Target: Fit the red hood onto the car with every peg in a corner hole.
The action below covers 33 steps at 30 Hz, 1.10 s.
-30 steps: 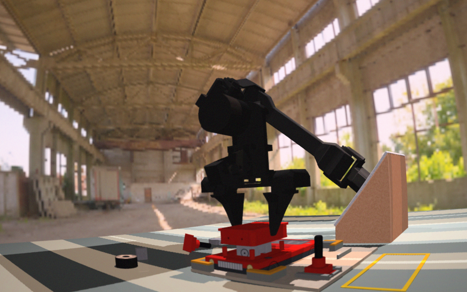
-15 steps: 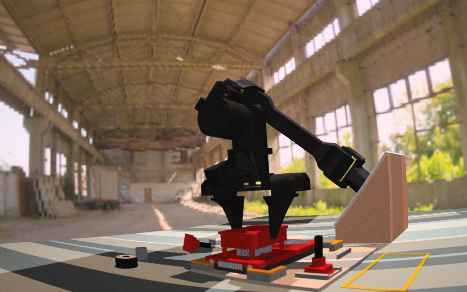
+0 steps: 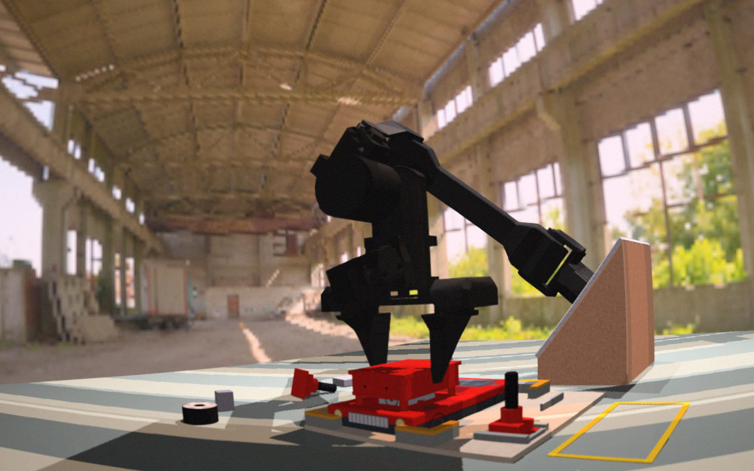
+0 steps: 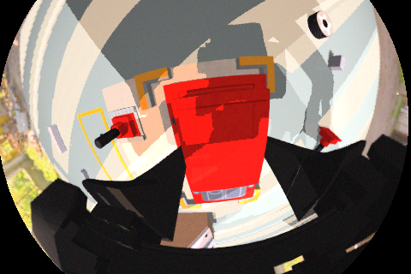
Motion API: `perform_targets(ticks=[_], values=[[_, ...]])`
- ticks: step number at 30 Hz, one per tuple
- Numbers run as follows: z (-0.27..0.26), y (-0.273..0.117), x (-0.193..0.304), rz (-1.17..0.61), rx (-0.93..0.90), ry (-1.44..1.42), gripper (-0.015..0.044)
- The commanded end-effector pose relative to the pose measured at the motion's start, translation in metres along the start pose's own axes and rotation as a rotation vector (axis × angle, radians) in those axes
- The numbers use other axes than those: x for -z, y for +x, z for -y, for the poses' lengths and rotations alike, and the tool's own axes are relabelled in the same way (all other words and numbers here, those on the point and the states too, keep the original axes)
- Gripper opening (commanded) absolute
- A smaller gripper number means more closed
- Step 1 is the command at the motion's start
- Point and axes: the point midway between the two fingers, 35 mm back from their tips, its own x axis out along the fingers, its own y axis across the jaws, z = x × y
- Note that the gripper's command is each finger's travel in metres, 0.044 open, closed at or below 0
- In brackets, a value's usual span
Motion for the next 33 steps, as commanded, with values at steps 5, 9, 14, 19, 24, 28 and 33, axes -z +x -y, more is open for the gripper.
perform_targets(ticks=[5, 9, 14, 19, 24, 28, 33], values=[[-0.0002, 0.0033, 0.0000, 0.001, 0.001, -0.002, 0.0000], [-0.0001, 0.0048, 0.0000, 0.001, 0.001, -0.002, 0.0000], [0.0001, 0.0067, -0.0001, 0.001, 0.001, -0.002, 0.0000], [0.0002, 0.0069, 0.0000, 0.000, 0.000, -0.001, 0.0000], [0.0002, 0.0067, 0.0002, -0.001, 0.000, -0.001, 0.0053], [0.0002, 0.0067, 0.0002, -0.001, 0.000, -0.001, 0.0157], [0.0002, 0.0067, 0.0002, -0.001, 0.000, -0.001, 0.0289]])
